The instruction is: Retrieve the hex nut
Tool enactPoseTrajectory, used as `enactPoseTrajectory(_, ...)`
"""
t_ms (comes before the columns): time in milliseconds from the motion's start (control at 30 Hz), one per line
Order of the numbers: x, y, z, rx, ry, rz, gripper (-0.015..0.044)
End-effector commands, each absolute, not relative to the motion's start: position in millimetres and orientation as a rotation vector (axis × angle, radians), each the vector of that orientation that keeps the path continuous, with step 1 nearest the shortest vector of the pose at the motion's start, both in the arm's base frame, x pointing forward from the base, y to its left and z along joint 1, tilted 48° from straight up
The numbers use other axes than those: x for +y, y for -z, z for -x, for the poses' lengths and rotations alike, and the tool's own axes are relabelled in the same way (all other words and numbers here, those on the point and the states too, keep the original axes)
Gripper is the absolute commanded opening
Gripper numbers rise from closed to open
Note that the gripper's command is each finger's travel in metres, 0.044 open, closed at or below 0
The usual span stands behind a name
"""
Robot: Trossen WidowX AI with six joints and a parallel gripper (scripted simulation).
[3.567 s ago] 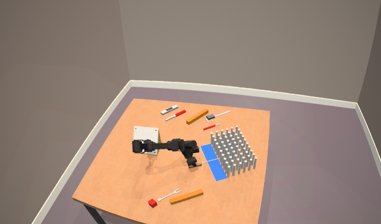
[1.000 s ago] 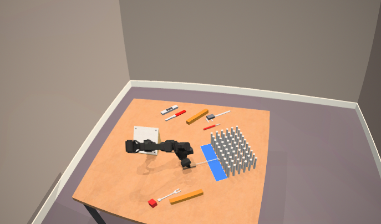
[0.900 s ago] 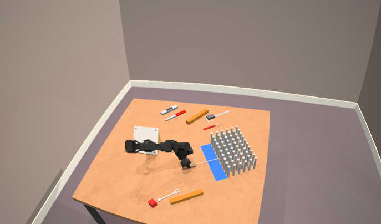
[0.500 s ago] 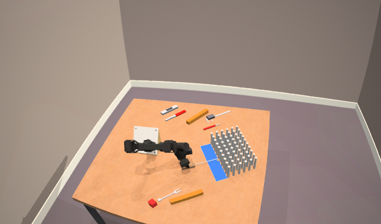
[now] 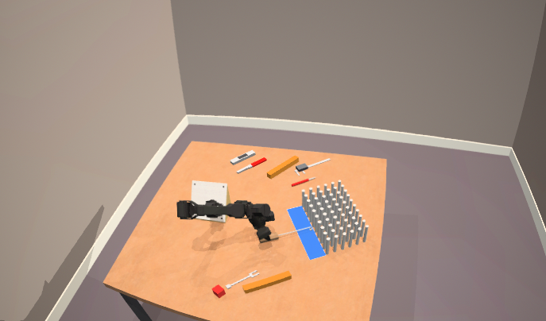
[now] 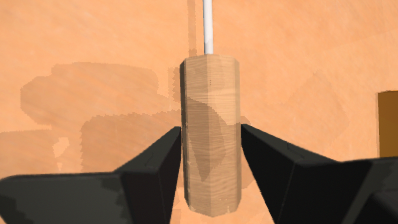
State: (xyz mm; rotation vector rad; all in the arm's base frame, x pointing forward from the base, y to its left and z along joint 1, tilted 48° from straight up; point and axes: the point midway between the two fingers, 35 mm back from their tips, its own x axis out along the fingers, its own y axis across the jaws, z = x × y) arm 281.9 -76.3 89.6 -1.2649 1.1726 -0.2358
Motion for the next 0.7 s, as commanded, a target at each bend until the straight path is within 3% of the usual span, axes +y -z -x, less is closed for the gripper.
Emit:
enactPoseTrajectory(0,-73.8,-93.1,-283.8,1.164,0.241,1.26,0.0)
enactPoseTrajectory(667,-65.5,-102.4,-284.3,1.163,0.244,1.258,0.0)
